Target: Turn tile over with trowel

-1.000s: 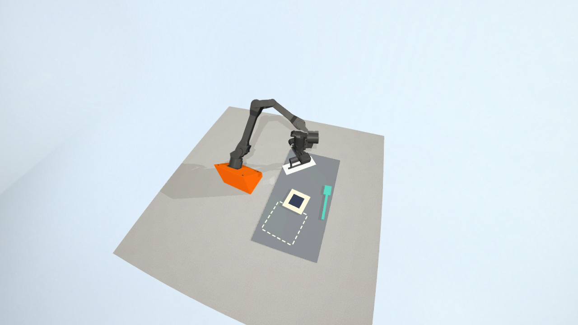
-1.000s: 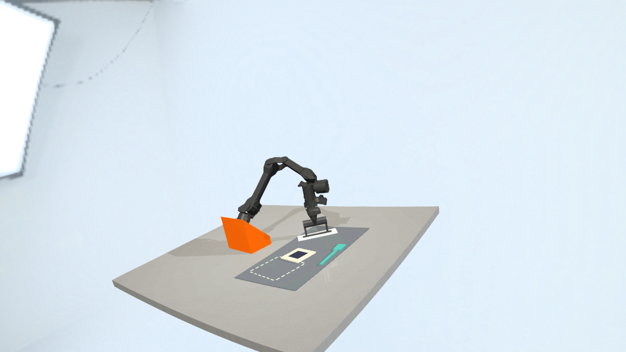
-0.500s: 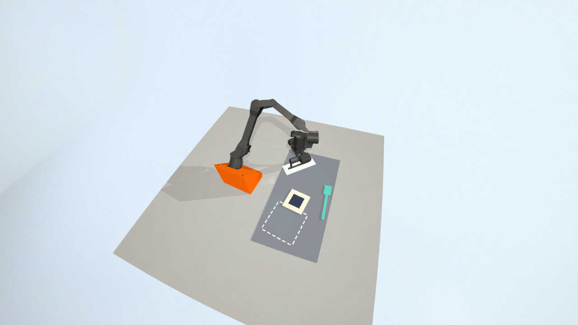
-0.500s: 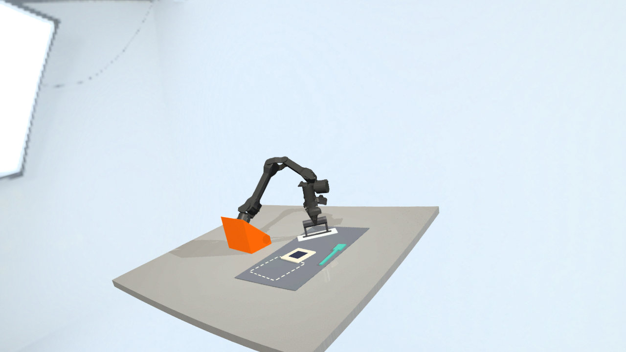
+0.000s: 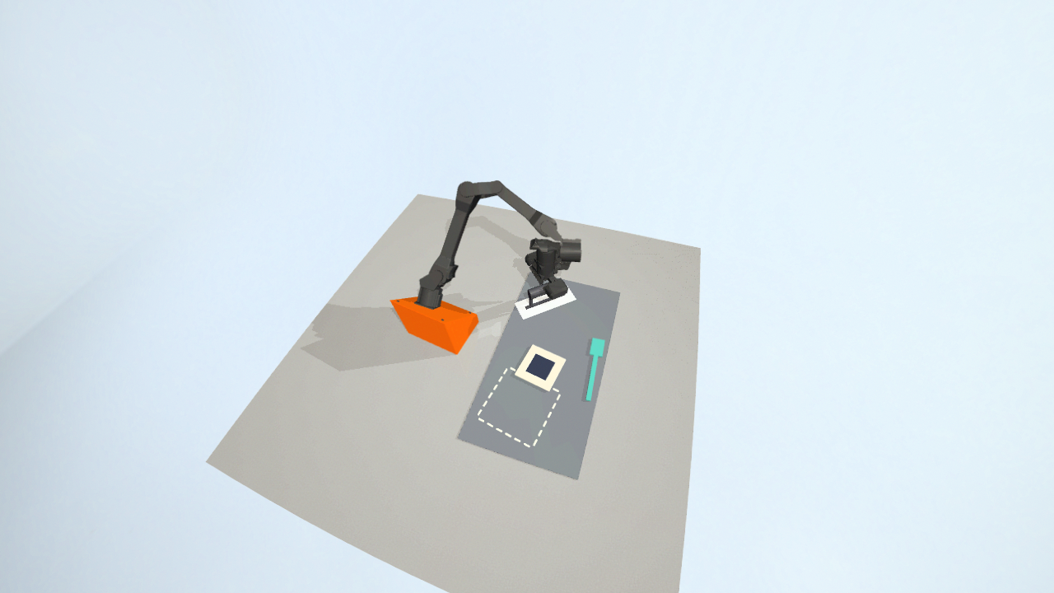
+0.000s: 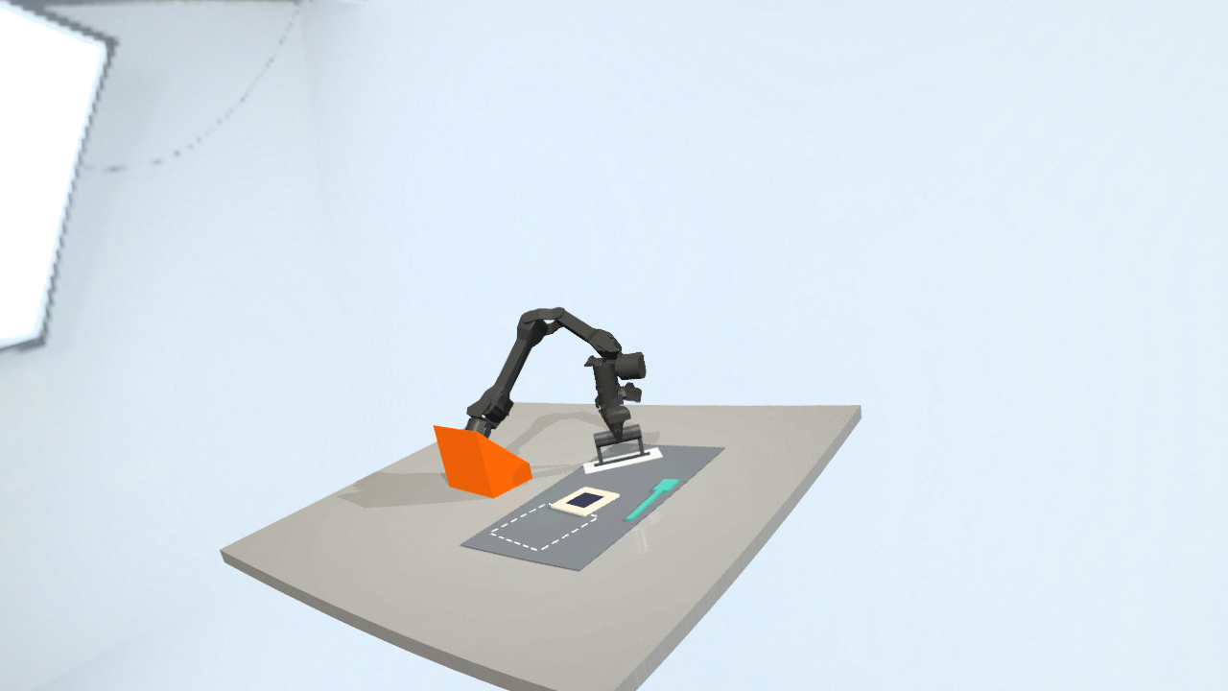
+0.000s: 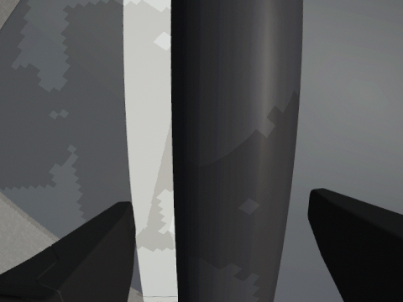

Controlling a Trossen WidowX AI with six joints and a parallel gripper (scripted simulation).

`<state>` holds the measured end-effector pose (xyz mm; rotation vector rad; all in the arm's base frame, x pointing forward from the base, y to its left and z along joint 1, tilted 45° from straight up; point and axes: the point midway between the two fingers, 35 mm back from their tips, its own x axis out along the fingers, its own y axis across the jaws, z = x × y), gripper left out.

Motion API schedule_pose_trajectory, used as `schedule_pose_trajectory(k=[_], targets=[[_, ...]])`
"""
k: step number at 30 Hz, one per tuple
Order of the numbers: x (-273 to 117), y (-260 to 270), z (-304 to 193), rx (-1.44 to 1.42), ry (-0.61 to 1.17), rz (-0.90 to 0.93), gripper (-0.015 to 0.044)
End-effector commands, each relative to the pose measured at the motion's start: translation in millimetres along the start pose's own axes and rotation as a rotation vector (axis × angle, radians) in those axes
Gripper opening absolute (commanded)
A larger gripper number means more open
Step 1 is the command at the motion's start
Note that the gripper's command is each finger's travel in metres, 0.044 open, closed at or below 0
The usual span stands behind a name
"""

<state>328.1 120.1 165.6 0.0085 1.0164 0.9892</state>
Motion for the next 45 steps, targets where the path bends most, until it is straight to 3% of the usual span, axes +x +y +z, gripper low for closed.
schedule_pose_trajectory(k=[1,4,11,42,45], targets=[[-9.6,-0.7,0.3,-0.006,0.001,-0.001,0.027],[-41.9,-0.5,0.0,-0.006,0.001,-0.001,0.027],[-44.3,-0.3,-0.1,-0.006,0.001,-0.001,0.027],[0.3,-0.3,0.7,0.041,-0.001,0.0,0.027],[0.3,-0.3,0.7,0.041,-0.001,0.0,0.0191]])
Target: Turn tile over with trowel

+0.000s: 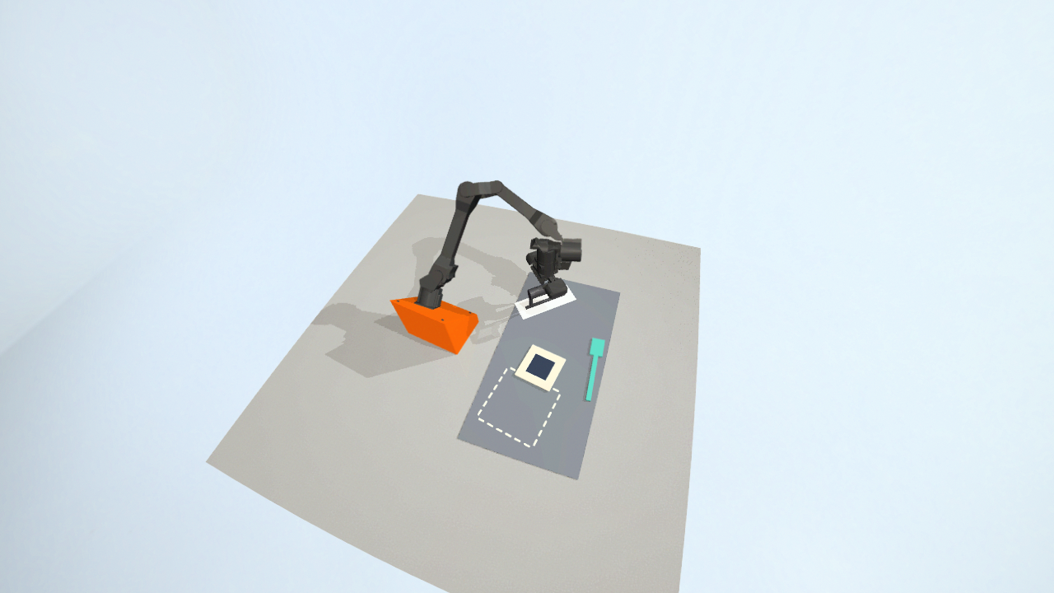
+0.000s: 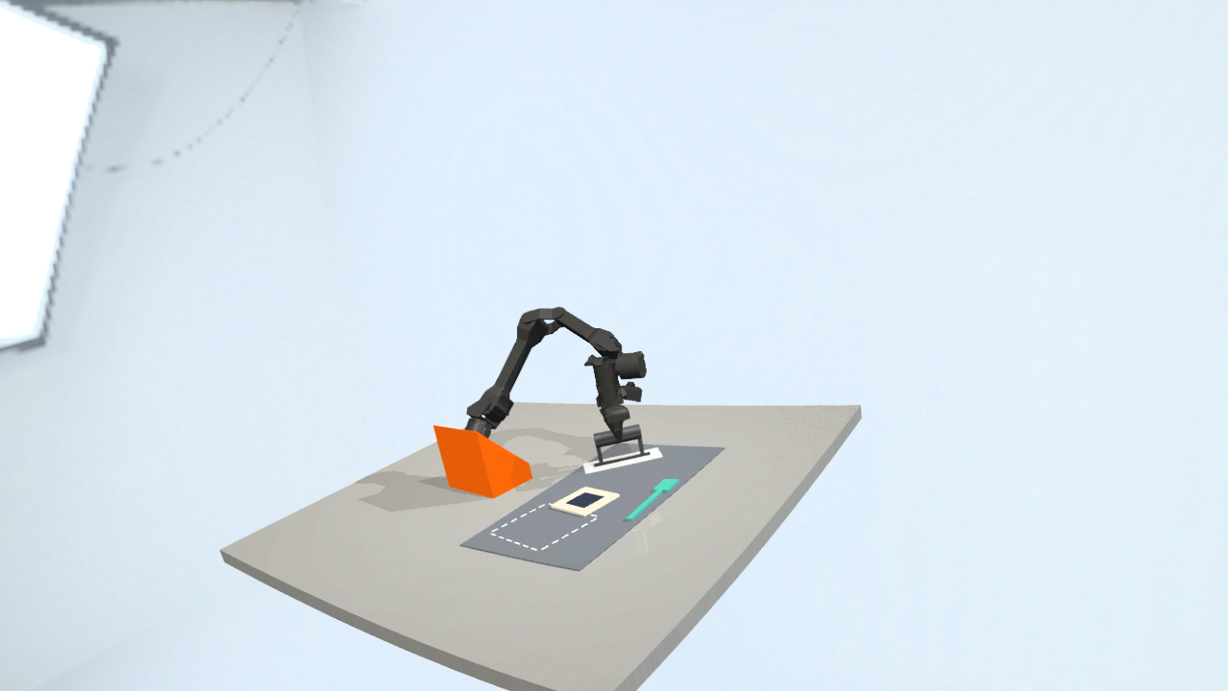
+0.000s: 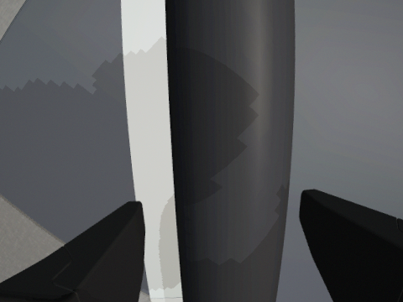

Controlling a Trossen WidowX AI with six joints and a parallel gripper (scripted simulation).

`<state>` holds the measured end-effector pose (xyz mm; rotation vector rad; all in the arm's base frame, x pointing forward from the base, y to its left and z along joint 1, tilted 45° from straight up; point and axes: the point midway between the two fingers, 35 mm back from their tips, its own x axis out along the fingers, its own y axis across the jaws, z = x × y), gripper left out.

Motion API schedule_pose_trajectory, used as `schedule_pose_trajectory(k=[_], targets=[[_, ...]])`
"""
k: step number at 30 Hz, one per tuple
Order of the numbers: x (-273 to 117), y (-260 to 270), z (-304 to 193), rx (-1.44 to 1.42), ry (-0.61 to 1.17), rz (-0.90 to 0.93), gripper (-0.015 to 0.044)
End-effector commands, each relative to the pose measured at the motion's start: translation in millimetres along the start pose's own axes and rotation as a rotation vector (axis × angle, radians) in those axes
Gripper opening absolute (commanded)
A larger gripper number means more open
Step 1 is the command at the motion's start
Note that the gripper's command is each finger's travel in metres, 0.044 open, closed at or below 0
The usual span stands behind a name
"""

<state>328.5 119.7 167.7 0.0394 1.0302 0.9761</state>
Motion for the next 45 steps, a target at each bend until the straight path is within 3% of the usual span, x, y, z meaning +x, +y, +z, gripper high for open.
schedule_pose_trajectory(k=[1,4,25,45], targets=[[1.9,-0.8,-0.6,0.008,0.002,-0.005,0.0165],[1.9,-0.8,-0.6,0.008,0.002,-0.005,0.013],[1.9,-0.8,-0.6,0.003,0.002,-0.005,0.013],[1.9,-0.8,-0.6,-0.448,0.003,-0.004,0.013]])
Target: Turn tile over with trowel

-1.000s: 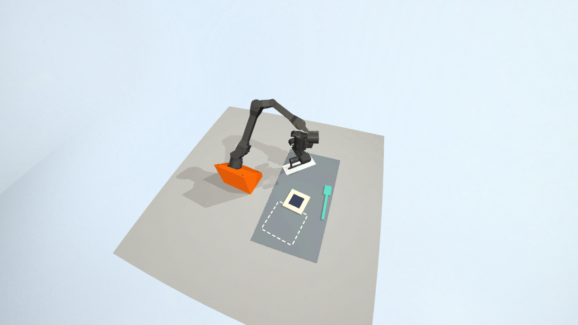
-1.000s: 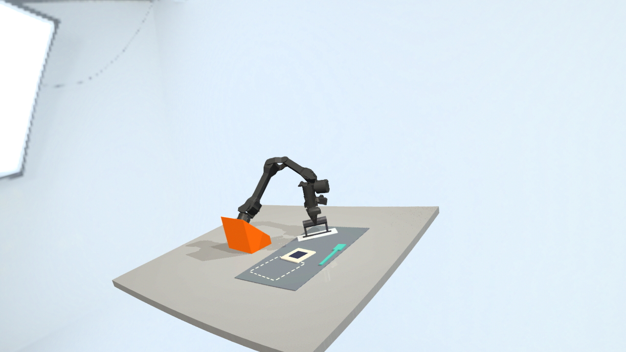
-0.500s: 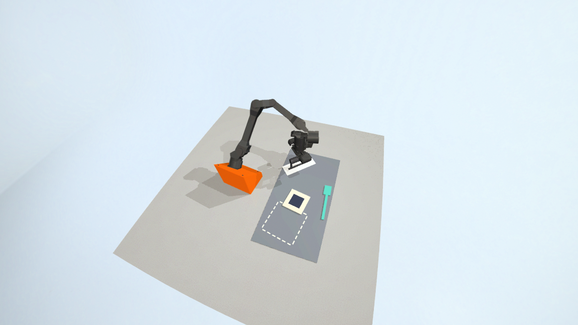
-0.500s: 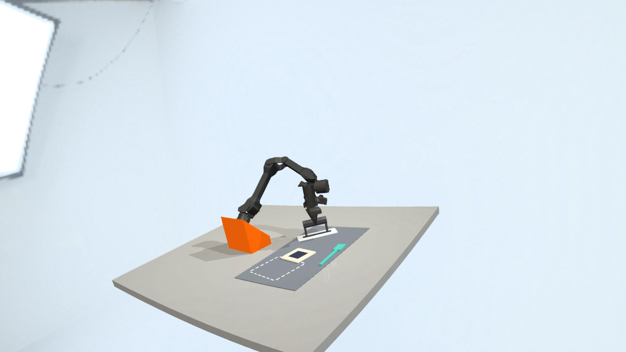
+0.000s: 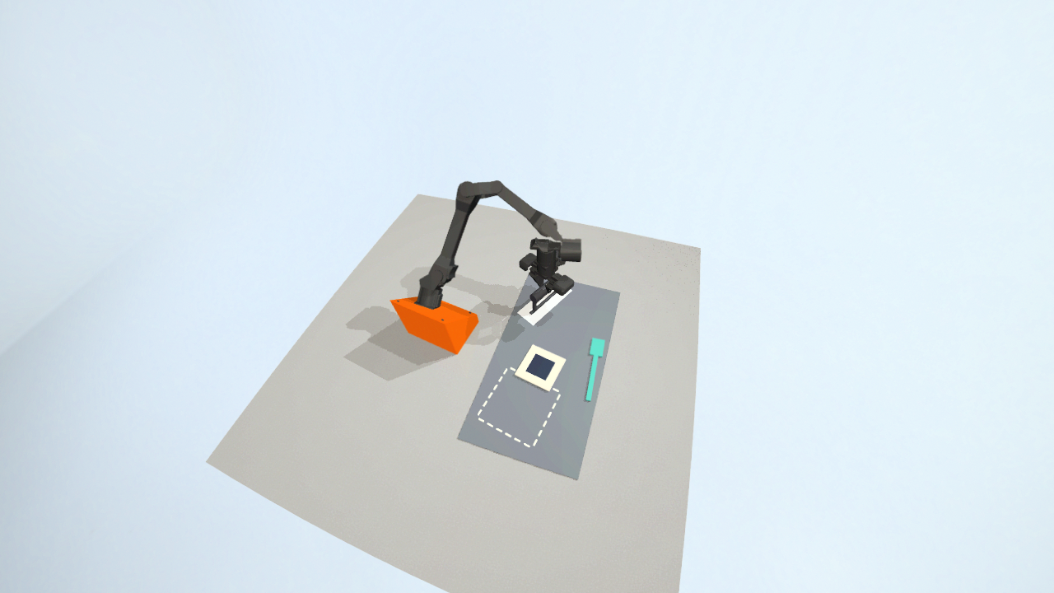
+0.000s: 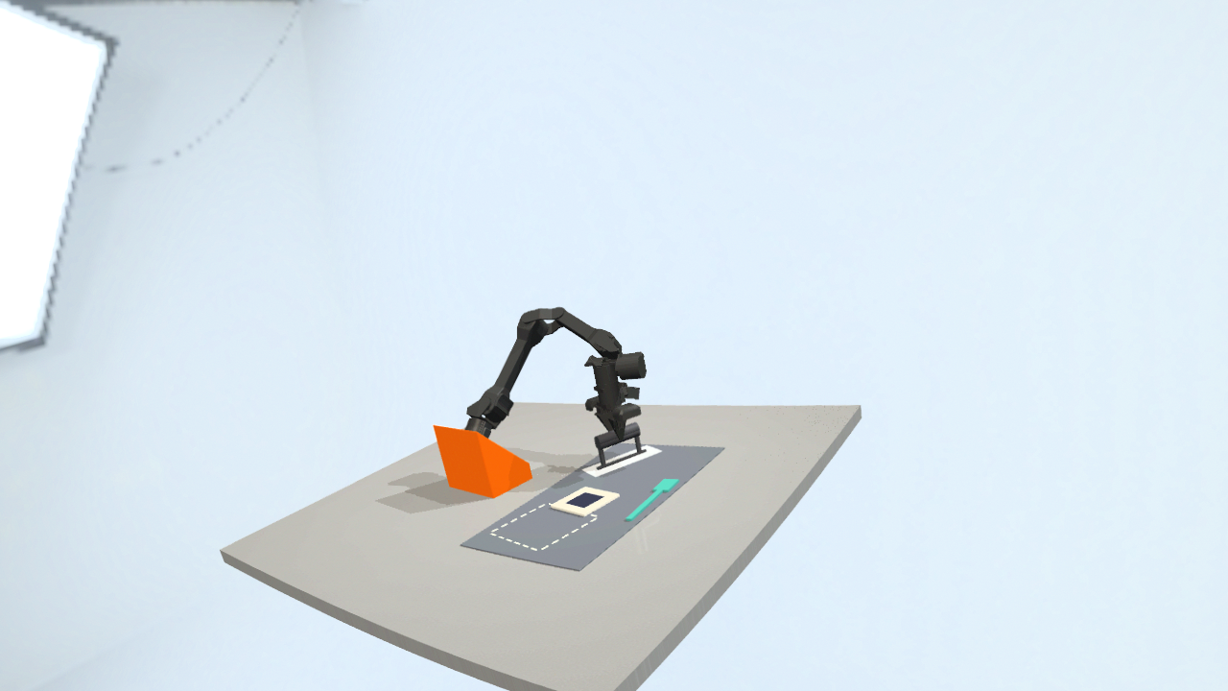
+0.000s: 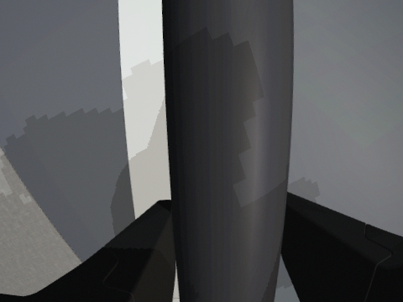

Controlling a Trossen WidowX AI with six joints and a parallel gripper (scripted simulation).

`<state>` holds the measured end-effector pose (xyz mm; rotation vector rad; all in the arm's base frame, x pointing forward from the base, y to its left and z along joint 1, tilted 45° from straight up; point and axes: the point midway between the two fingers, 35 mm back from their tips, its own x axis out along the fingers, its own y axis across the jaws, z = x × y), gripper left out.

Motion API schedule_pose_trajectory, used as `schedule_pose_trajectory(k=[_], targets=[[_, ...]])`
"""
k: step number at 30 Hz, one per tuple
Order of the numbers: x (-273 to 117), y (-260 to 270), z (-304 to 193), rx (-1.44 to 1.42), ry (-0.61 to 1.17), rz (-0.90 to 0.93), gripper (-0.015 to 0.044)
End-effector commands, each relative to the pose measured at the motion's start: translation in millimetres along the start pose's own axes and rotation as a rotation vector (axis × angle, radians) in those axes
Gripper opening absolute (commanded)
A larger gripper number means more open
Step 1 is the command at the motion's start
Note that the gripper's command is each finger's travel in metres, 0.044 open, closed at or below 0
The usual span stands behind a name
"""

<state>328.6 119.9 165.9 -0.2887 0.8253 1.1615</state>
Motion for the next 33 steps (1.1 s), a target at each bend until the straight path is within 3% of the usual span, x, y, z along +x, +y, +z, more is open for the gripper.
schedule_pose_trajectory(k=[1,7,13,33], targets=[[0.6,-0.2,0.3,-0.055,0.0,-0.001,0.013],[0.6,-0.2,0.3,-0.055,0.0,-0.001,0.013],[0.6,-0.2,0.3,-0.055,0.0,-0.001,0.027],[-9.2,-0.9,0.3,-0.055,0.002,-0.001,0.027]])
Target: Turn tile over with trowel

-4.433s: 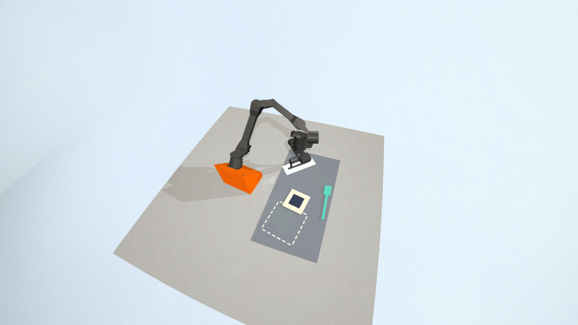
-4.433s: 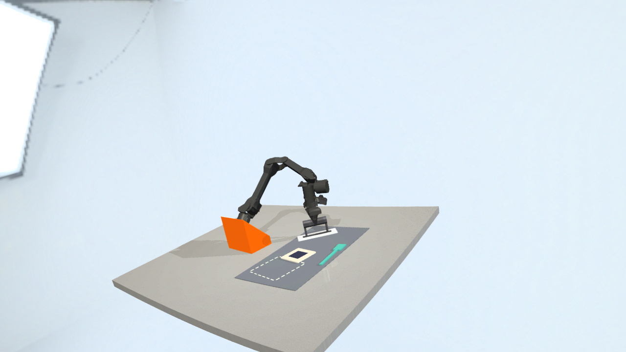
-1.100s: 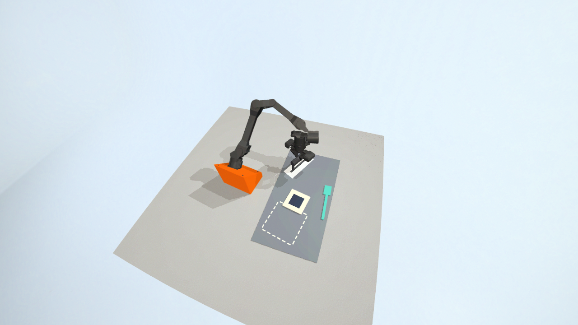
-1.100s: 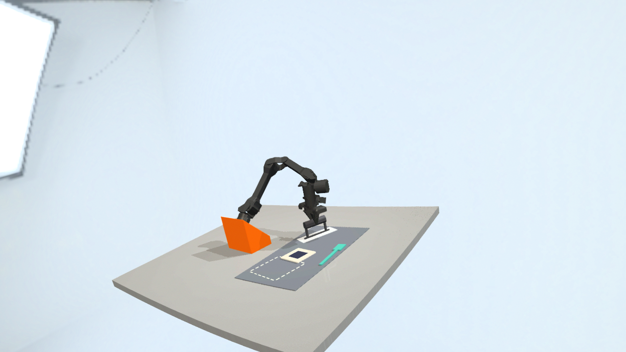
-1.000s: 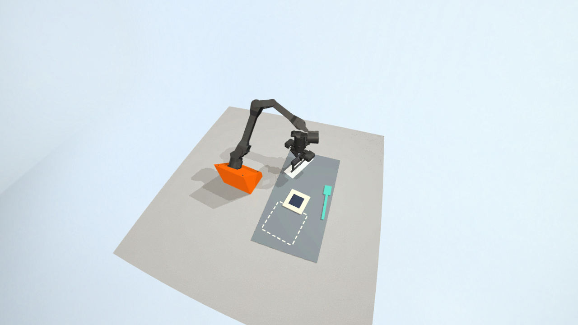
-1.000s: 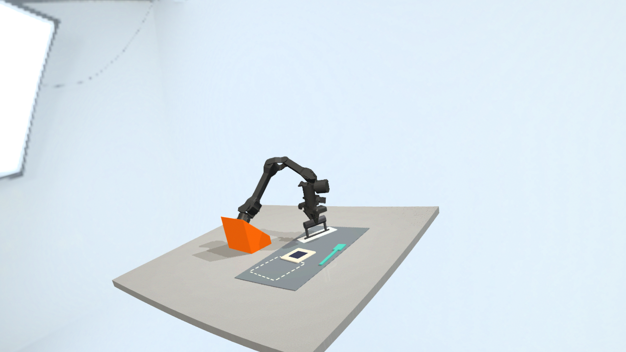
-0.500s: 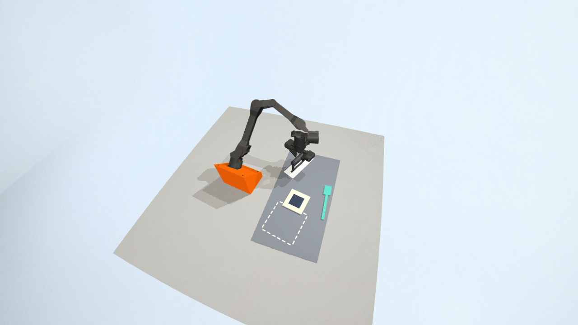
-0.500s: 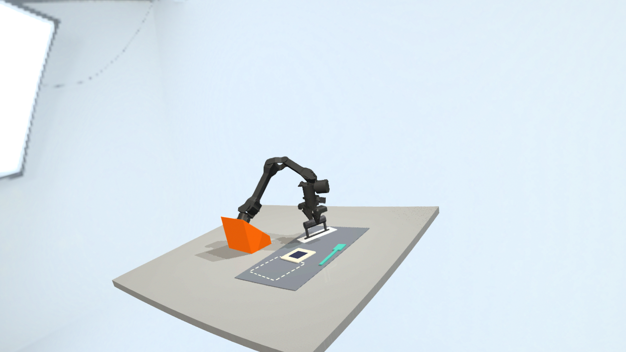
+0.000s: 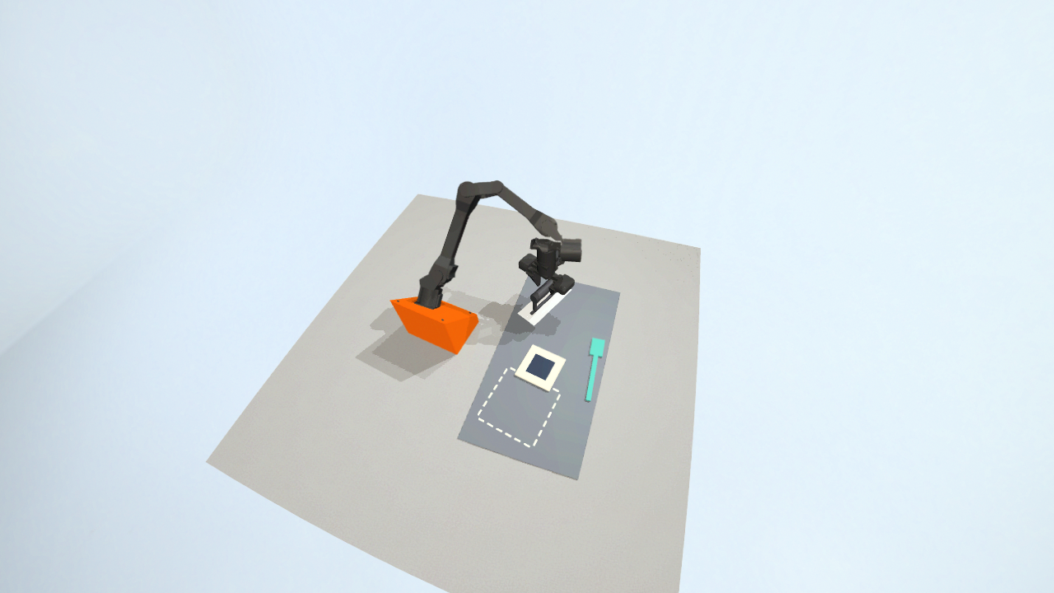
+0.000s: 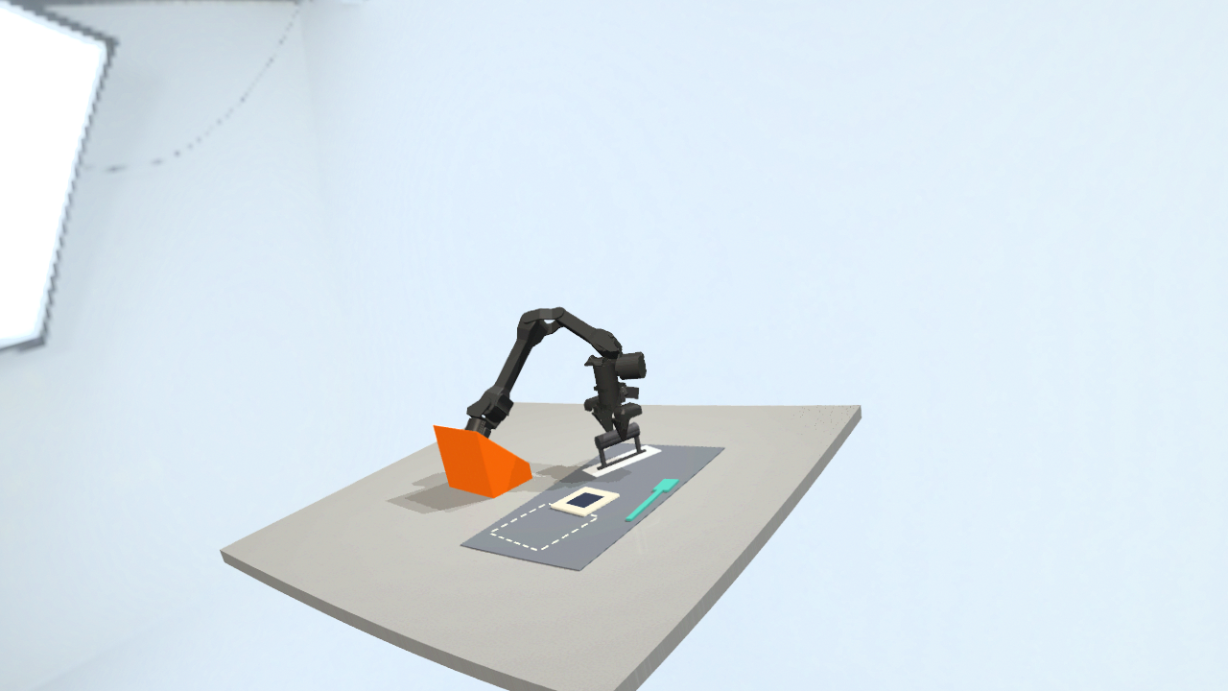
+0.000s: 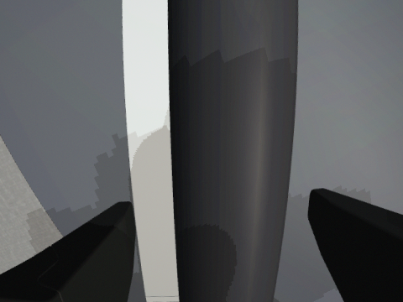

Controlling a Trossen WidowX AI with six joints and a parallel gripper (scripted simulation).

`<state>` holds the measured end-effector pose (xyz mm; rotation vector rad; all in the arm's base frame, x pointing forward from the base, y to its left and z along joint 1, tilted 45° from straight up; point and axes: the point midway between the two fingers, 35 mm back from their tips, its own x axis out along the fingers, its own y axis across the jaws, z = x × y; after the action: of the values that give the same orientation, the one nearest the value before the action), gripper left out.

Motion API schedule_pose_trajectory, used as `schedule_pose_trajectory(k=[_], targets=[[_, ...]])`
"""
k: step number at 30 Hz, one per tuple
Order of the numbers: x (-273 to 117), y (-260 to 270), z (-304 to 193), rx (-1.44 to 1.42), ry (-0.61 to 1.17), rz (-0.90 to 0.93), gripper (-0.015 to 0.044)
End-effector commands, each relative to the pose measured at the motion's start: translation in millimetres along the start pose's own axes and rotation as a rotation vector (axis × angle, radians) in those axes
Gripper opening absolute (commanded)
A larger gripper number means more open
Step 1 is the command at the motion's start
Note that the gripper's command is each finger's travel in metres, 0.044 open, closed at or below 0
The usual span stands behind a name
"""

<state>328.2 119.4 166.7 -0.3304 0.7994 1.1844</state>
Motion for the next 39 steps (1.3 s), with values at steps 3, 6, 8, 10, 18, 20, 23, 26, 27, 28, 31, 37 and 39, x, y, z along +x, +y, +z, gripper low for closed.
schedule_pose_trajectory(k=[3,6,8,10,18,20,23,26,27,28,31,37,39], targets=[[-40.6,-0.7,-0.2,-0.005,0.001,-0.003,0.027],[-43.1,-0.5,-0.2,-0.004,0.001,-0.003,0.027],[-43.1,-0.5,-0.2,-0.004,0.001,-0.003,0.027],[-41.6,-2.0,-0.5,0.0,0.003,-0.011,0.0296],[-50.3,0.8,-2.7,0.002,0.029,-0.035,0.03],[-45.8,3.4,-5.3,0.004,0.059,-0.068,0.03],[-38.1,7.7,-9.4,0.006,0.105,-0.133,0.03],[-30.1,12.2,-12.8,-0.003,0.148,-0.203,0.03],[-27.6,13.6,-13.8,-0.006,0.161,-0.227,0.03],[-25.3,15.0,-14.7,-0.01,0.172,-0.252,0.03],[-19.3,19.0,-16.8,-0.019,0.195,-0.331,0.03],[-11.3,26.3,-18.8,-0.025,0.199,-0.501,0.03],[-9.8,28.9,-18.8,-0.024,0.187,-0.559,0.03]])
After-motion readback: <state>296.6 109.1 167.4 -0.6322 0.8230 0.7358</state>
